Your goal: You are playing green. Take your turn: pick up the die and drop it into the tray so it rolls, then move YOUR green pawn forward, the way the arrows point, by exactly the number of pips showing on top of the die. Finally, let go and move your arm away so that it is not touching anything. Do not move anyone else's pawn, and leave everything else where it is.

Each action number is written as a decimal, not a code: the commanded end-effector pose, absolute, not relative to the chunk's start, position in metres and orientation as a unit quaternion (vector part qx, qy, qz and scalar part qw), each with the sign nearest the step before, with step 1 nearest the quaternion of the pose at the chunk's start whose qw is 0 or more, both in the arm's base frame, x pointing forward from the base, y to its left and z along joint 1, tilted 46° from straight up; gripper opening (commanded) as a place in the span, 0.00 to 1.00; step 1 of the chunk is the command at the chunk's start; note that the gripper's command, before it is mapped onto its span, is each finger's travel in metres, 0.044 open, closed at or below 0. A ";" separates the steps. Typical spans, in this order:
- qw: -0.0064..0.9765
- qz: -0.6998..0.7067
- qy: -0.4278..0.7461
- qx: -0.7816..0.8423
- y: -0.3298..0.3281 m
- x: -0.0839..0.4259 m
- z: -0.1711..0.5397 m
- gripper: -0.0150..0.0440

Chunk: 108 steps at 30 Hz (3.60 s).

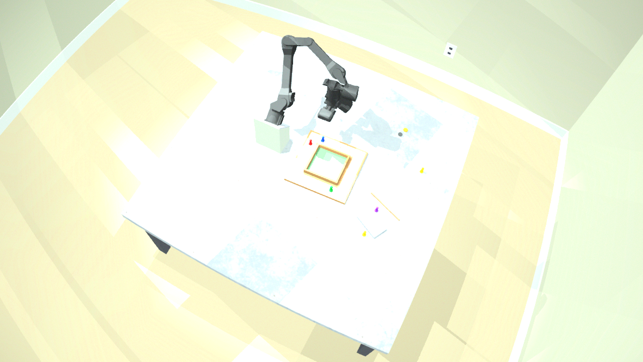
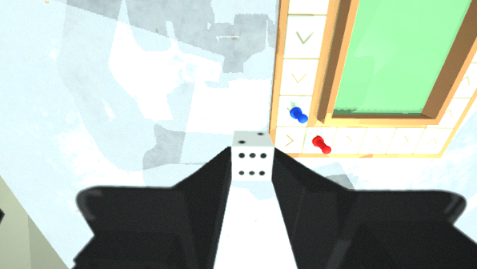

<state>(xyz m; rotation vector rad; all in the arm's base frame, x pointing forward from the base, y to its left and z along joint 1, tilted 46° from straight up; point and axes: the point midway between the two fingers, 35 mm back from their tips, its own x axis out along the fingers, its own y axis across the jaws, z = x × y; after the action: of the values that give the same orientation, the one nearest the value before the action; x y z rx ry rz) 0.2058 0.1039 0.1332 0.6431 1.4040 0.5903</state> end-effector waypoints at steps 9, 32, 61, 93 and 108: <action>0.610 0.132 0.665 0.410 0.082 0.236 0.103 0.25; 0.407 -0.134 0.665 0.612 0.029 0.271 0.028 0.25; 0.342 -0.396 0.605 0.600 0.009 0.265 -0.031 0.25; 0.494 -0.525 0.461 0.517 0.008 0.275 0.008 0.25; 0.494 -0.525 0.461 0.517 0.008 0.275 0.008 0.57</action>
<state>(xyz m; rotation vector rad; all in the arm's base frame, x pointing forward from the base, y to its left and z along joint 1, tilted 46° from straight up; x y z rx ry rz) 0.2745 0.0077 0.0083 1.2540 1.1185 -1.2731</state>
